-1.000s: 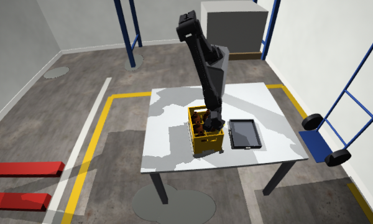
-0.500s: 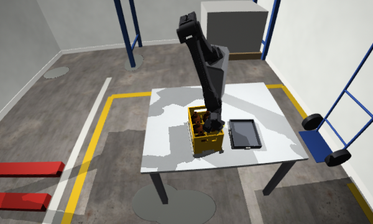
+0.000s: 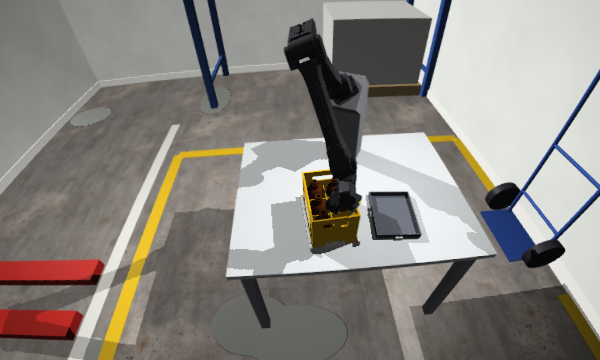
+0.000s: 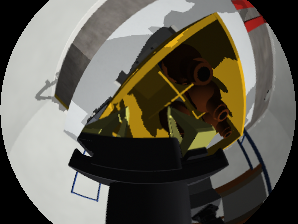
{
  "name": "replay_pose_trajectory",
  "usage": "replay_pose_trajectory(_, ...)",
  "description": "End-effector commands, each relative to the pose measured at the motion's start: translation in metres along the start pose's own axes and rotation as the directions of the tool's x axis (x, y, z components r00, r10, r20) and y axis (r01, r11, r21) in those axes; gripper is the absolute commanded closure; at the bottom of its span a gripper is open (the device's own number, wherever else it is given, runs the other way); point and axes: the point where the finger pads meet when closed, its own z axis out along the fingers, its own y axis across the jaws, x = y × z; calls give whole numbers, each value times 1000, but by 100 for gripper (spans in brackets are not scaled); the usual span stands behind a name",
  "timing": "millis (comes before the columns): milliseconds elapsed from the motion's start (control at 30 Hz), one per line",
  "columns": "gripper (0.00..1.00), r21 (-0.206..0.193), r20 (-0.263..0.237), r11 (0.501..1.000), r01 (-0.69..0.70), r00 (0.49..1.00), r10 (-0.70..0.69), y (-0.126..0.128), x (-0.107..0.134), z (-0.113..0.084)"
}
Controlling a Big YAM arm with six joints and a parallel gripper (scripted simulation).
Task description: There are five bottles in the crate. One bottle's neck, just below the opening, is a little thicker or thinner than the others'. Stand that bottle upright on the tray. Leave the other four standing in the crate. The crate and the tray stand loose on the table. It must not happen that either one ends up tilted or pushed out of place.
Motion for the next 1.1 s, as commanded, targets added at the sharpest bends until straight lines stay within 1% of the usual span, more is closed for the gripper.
replay_pose_trajectory(0,39,0,16,1000,-7,1000,7,-1,-12,4)
replay_pose_trajectory(900,39,0,16,1000,-7,1000,7,-1,-12,4)
replay_pose_trajectory(933,100,0,16,1000,-7,1000,7,-1,-12,4)
replay_pose_trajectory(1067,100,0,16,1000,-7,1000,7,-1,-12,4)
